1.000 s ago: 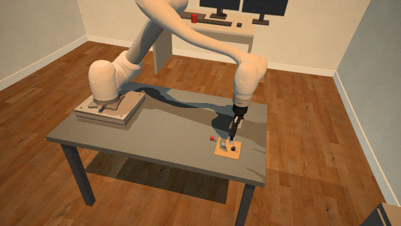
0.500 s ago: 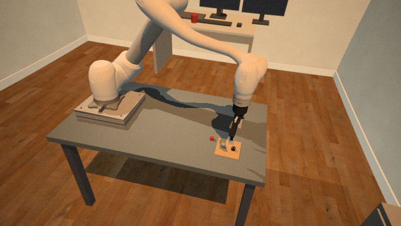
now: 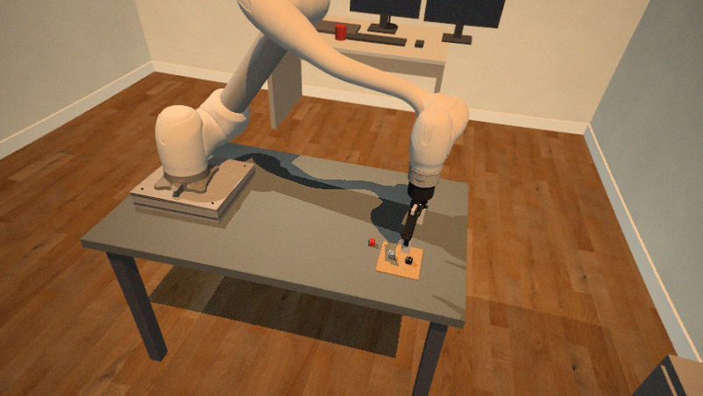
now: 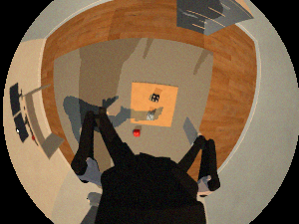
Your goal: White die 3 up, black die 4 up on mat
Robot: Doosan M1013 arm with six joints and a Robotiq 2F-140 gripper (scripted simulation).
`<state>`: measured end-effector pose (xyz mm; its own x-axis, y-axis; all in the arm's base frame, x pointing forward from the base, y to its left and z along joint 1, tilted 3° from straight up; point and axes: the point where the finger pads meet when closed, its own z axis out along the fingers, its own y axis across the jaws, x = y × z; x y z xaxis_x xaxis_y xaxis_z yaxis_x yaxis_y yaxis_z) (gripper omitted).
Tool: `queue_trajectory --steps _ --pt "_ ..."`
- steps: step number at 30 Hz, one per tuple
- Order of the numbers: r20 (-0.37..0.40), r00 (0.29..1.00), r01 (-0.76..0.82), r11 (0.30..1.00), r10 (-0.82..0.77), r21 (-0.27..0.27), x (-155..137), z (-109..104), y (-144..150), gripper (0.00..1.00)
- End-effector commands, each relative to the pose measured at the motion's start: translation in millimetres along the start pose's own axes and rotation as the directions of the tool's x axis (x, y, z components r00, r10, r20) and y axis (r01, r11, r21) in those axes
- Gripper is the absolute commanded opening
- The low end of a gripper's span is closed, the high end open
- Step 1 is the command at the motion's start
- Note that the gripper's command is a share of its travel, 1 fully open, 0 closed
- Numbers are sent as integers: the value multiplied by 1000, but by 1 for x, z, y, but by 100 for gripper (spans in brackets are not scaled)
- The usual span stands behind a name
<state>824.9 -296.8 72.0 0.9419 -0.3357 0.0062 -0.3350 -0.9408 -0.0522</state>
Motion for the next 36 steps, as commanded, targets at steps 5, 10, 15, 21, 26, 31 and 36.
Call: queue_trajectory --steps 5,10,15,21,26,31,36 --pt "-4 1000 4 1000 -4 -6 2 -4 4 100" --pt "-4 1000 4 1000 -4 -6 2 -4 4 100" --pt "-4 1000 4 1000 -4 -6 2 -5 4 100" --pt "-4 1000 4 1000 -4 -6 2 -19 4 100" --pt "-4 1000 4 1000 -4 -6 2 -31 4 100" --pt "-4 1000 4 1000 -4 -6 2 -53 4 100" --pt "-4 1000 4 1000 -4 -6 2 -69 3 100"
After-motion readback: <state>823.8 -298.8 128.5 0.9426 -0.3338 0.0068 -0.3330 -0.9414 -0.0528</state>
